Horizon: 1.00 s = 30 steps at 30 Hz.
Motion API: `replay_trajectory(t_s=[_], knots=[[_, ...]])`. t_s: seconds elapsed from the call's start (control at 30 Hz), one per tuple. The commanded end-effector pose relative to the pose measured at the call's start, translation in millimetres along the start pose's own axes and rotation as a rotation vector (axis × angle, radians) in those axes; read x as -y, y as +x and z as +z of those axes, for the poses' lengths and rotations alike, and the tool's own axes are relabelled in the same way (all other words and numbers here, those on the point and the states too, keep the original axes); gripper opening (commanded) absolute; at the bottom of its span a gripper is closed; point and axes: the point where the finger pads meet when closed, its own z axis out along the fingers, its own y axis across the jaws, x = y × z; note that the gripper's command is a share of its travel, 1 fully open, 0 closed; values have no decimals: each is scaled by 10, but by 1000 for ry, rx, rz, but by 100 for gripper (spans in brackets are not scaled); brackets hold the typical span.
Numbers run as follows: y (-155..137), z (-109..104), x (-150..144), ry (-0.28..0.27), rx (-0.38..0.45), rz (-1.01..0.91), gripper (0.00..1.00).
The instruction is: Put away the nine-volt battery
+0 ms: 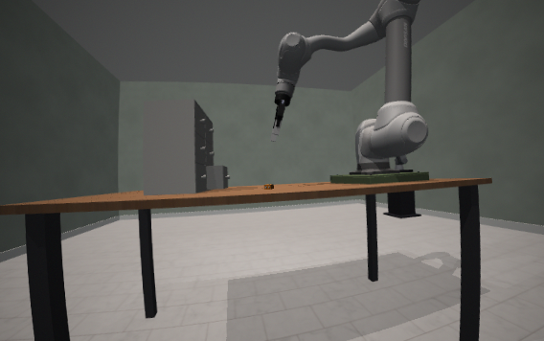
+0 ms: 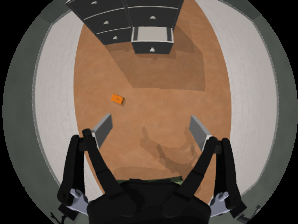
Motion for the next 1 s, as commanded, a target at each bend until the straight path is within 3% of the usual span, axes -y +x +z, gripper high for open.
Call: replay_trajectory(t_s=[0.0, 0.03, 0.1, 0.2, 0.3, 0.97], knots=[[112, 204, 4, 3, -195, -1, 100], [141, 252, 4, 3, -243, -1, 100], [141, 252, 4, 3, -243, -1, 100], [231, 400, 8, 4, -392, -1, 100], [277, 479, 2, 3, -472, -1, 100], [340, 603, 30, 12, -586, -2, 100]])
